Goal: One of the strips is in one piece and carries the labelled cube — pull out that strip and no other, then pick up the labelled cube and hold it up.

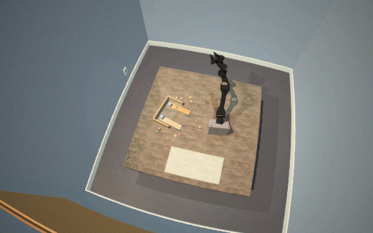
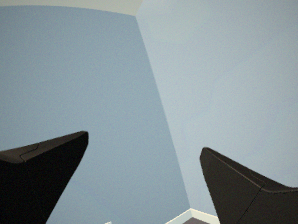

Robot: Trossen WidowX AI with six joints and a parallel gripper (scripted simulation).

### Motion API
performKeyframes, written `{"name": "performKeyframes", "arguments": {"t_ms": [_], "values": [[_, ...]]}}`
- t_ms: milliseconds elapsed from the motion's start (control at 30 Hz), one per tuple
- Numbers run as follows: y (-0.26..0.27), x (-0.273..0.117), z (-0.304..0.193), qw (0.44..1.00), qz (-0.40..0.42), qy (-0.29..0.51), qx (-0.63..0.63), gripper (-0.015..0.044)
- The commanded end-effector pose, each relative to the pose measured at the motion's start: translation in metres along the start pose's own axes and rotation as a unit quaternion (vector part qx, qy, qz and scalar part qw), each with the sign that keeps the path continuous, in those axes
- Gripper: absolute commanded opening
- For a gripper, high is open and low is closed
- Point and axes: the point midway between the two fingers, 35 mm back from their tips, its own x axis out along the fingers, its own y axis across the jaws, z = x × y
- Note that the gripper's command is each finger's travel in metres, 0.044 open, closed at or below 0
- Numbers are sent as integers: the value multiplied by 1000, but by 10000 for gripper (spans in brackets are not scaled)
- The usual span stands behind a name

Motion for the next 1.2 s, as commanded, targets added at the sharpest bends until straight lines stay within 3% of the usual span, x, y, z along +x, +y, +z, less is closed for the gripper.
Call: {"name": "performKeyframes", "arguments": {"t_ms": [0, 300, 533, 867, 1167], "values": [[0, 0, -1, 1000, -1, -1, 1, 400], [5, 13, -62, 994, -68, -9, 89, 400], [41, 18, -148, 974, -138, 36, 177, 400], [160, -1, -257, 938, -173, 193, 228, 400], [292, -65, -316, 900, -132, 371, 186, 400]]}}
